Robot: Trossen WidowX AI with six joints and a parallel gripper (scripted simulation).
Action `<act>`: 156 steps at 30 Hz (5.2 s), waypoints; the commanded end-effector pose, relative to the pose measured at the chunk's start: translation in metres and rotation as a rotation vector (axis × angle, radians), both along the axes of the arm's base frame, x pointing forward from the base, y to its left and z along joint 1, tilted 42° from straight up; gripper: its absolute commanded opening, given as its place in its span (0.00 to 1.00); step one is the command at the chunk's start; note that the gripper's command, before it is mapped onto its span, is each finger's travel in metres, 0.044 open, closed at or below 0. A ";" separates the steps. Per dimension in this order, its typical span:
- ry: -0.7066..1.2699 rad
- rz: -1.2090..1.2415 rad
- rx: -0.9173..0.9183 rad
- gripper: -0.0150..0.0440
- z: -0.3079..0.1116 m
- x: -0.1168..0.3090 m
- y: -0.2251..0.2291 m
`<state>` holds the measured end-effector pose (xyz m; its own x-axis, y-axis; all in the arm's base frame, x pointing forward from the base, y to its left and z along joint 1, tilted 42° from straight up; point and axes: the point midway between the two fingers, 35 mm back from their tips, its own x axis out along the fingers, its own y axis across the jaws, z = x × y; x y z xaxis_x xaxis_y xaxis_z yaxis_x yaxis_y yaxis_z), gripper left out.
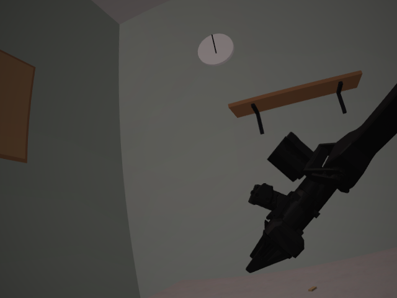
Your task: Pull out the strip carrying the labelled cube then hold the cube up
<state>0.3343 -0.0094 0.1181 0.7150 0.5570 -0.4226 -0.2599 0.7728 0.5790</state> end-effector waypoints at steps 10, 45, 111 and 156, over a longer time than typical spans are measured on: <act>0.066 -0.142 0.087 0.93 -0.016 -0.002 -0.033; 0.689 0.554 -0.141 0.25 -0.038 0.042 0.111; 0.688 0.555 -0.139 0.25 -0.093 0.036 0.155; 0.688 0.555 -0.139 0.25 -0.096 0.037 0.157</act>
